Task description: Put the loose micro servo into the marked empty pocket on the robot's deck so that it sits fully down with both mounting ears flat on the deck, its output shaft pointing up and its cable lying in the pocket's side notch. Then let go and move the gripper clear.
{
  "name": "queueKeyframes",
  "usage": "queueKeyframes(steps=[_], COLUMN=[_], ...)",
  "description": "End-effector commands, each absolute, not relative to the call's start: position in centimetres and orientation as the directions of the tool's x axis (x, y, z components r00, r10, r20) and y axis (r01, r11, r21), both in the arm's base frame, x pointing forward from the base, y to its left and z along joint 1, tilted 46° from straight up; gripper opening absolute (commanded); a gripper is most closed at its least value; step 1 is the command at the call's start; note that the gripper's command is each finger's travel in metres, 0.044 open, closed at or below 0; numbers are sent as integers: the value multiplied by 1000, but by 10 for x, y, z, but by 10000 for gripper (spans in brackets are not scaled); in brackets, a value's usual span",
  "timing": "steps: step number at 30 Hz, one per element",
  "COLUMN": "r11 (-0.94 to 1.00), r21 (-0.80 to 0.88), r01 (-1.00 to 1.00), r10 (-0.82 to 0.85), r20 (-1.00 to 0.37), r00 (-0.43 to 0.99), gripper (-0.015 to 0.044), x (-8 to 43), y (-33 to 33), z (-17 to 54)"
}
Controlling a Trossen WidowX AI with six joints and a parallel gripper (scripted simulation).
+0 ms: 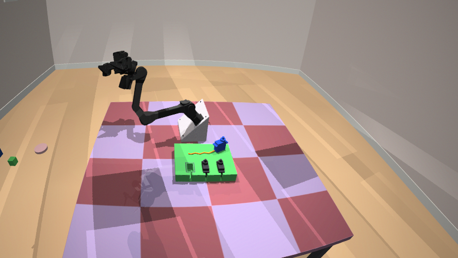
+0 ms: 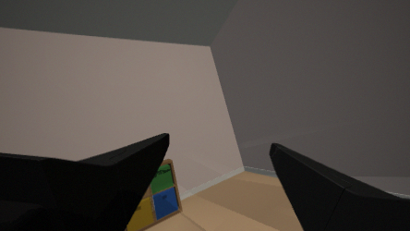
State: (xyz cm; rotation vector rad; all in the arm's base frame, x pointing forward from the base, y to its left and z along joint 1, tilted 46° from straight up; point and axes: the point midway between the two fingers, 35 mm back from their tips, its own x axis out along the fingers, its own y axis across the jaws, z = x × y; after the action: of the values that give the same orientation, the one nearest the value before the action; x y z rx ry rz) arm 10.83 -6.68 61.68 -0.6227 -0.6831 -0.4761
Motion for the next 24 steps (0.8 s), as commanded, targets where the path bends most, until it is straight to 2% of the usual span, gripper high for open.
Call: queueKeyframes(steps=[1, 2, 24], r11=[718, 713, 718], r21=[-368, -370, -420], r01=[591, 595, 554], r10=[-201, -202, -33], r20=[703, 705, 776], r00=[682, 680, 630], gripper=[426, 440, 440], x=[108, 107, 96], y=[-66, -65, 36], z=[617, 617, 625])
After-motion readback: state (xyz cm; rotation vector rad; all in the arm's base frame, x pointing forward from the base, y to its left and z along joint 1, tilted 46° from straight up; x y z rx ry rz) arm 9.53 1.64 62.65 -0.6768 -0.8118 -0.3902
